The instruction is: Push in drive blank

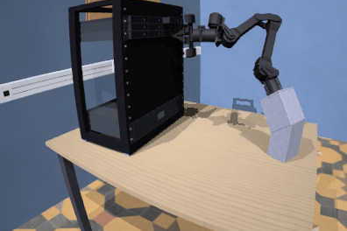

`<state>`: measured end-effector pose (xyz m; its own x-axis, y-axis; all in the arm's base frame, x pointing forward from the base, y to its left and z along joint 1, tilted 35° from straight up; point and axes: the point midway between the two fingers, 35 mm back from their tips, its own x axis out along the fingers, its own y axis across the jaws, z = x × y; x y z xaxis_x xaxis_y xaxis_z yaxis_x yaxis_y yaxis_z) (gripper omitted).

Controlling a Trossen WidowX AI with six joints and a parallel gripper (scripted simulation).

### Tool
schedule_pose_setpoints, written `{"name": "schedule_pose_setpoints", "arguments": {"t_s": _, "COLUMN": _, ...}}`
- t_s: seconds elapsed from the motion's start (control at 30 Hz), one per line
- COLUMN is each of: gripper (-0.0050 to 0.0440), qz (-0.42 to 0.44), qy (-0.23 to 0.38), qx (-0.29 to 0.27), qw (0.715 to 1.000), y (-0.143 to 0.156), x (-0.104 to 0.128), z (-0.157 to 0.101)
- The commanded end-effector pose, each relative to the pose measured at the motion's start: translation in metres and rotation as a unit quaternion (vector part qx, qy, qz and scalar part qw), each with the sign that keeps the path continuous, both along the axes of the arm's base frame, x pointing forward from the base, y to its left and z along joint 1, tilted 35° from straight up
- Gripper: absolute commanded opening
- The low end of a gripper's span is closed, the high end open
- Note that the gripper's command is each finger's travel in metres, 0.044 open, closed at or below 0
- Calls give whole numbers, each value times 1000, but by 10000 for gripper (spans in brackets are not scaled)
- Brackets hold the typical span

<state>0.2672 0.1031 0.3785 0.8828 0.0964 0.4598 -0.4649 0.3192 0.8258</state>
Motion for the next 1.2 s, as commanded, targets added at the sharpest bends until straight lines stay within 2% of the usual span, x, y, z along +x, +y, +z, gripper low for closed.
{"name": "schedule_pose_setpoints", "arguments": {"t_s": 0.0, "gripper": -50, "qz": 1, "qy": -13, "qx": 8, "qw": 1000, "y": -4, "x": -20, "z": 2}}
{"name": "schedule_pose_setpoints", "arguments": {"t_s": 0.33, "gripper": -50, "qz": 1, "qy": -13, "qx": 8, "qw": 1000, "y": -7, "x": -47, "z": -12}}
{"name": "schedule_pose_setpoints", "arguments": {"t_s": 1.17, "gripper": -50, "qz": 1, "qy": -13, "qx": 8, "qw": 1000, "y": -7, "x": -47, "z": -13}}
